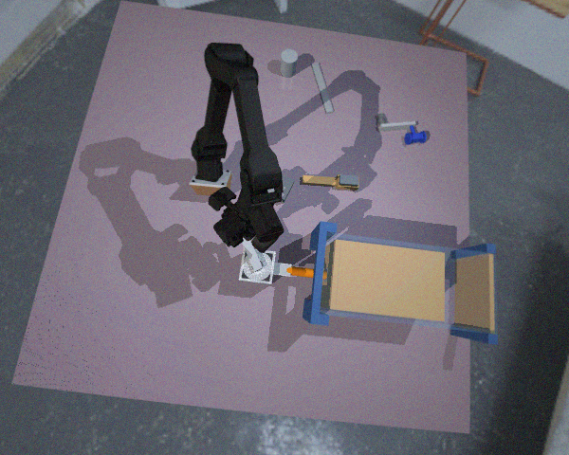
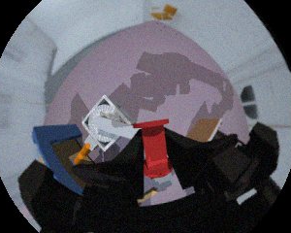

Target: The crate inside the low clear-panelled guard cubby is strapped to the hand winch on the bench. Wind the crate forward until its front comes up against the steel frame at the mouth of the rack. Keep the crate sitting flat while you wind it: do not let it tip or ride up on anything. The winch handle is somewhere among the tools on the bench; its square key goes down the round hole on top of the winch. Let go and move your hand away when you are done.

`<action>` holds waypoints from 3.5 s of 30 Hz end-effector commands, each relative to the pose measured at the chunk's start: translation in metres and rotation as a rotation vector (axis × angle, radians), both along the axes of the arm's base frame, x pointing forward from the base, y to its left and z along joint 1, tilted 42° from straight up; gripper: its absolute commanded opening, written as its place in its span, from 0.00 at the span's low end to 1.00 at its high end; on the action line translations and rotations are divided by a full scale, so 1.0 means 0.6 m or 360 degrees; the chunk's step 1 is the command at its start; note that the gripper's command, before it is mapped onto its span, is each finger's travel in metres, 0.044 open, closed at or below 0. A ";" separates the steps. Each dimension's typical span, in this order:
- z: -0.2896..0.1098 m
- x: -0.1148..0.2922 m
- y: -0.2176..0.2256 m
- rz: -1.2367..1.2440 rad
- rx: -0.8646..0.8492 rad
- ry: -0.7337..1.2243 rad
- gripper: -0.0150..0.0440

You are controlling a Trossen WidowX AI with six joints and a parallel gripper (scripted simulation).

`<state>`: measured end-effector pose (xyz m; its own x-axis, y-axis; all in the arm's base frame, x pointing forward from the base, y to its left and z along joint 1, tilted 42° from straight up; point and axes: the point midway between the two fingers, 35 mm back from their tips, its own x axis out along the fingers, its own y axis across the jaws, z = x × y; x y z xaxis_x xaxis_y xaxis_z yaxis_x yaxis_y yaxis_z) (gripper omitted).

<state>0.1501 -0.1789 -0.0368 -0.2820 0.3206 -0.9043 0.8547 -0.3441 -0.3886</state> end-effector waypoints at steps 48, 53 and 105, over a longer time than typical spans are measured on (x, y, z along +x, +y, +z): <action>-0.075 -0.062 -0.099 0.0012 -0.0042 0.0037 0.25; -0.082 -0.062 -0.108 0.0012 -0.0043 0.0037 0.25; -0.169 0.010 -0.205 0.0012 -0.0054 0.0029 0.25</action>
